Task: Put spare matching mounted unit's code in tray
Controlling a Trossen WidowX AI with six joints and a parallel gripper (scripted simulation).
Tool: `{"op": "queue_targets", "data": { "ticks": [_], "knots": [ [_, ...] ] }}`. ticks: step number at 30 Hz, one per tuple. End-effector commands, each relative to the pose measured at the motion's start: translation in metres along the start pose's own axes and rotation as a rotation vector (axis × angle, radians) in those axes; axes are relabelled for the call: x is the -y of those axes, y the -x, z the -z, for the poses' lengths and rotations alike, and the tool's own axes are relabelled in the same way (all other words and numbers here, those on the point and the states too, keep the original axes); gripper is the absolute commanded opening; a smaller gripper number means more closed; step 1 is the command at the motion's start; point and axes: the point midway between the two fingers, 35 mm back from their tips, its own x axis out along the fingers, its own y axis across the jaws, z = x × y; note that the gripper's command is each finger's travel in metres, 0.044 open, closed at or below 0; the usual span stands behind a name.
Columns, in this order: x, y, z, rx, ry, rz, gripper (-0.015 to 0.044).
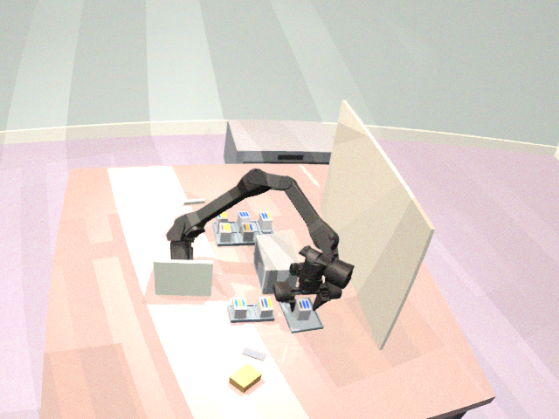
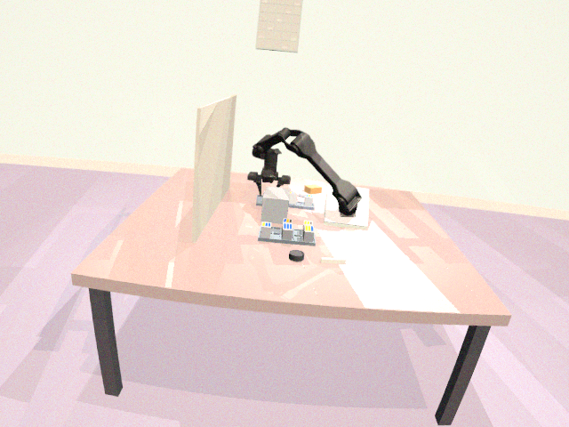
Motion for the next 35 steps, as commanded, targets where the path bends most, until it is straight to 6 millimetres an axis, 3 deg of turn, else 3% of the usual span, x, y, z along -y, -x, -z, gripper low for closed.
{"op": "queue_targets", "data": {
  "ticks": [1, 3, 5, 11, 13, 35],
  "knots": [
    [0.000, 0.000, 0.000, 0.000, 0.000, 0.001, 0.0394],
    [0.000, 0.000, 0.000, 0.000, 0.000, 0.001, 0.0440],
    [0.001, 0.009, 0.001, -0.001, 0.000, 0.001, 0.0440],
    [0.001, 0.088, 0.002, 0.000, -0.006, -0.001, 0.0440],
    [-0.002, 0.106, 0.000, 0.002, -0.008, -0.002, 0.0440],
    [-0.001, 0.106, 0.002, -0.004, -0.014, 0.016, 0.0440]
  ]
}}
